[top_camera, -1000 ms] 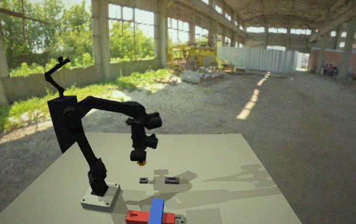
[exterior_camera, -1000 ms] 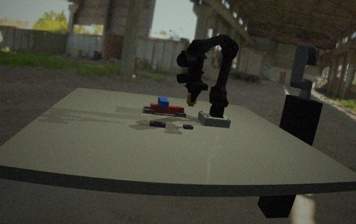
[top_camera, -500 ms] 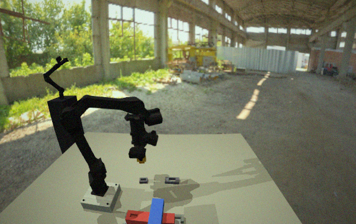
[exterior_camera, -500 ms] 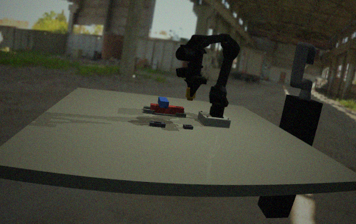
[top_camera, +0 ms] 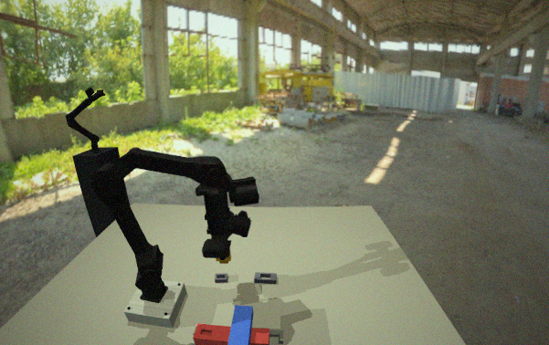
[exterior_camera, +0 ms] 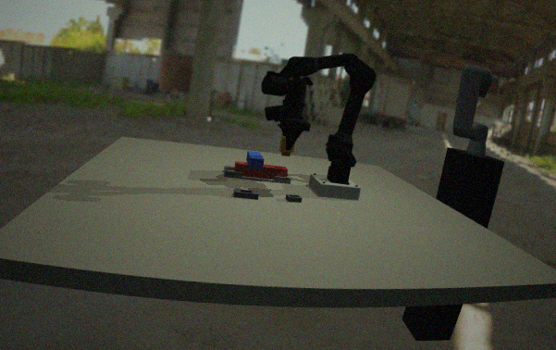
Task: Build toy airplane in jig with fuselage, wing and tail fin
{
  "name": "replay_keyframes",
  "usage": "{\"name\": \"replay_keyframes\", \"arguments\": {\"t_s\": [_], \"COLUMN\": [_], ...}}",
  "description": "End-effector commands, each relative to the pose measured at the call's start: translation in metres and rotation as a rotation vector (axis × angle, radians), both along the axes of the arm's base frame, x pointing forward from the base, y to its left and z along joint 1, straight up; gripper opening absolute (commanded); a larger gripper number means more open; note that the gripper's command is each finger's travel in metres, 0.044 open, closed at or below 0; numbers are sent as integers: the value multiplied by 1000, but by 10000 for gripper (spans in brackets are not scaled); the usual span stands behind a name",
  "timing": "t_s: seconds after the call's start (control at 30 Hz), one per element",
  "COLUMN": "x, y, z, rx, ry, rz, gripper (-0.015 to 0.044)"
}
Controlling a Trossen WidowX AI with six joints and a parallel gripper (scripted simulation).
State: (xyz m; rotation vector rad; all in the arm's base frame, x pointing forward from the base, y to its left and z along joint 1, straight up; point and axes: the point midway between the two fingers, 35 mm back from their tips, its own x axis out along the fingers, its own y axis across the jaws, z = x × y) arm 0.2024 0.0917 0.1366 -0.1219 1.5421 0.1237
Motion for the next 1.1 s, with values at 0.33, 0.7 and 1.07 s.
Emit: {"name": "replay_keyframes", "arguments": {"t_s": [0.33, 0.7, 1.07], "x": [13, 16, 15], "y": [-43, -76, -110], "z": [-10, -17, -24], "rx": [-3, -6, -9], "ry": [0, 2, 3], "rz": [-22, -27, -41], "gripper": [0, 0, 0]}}
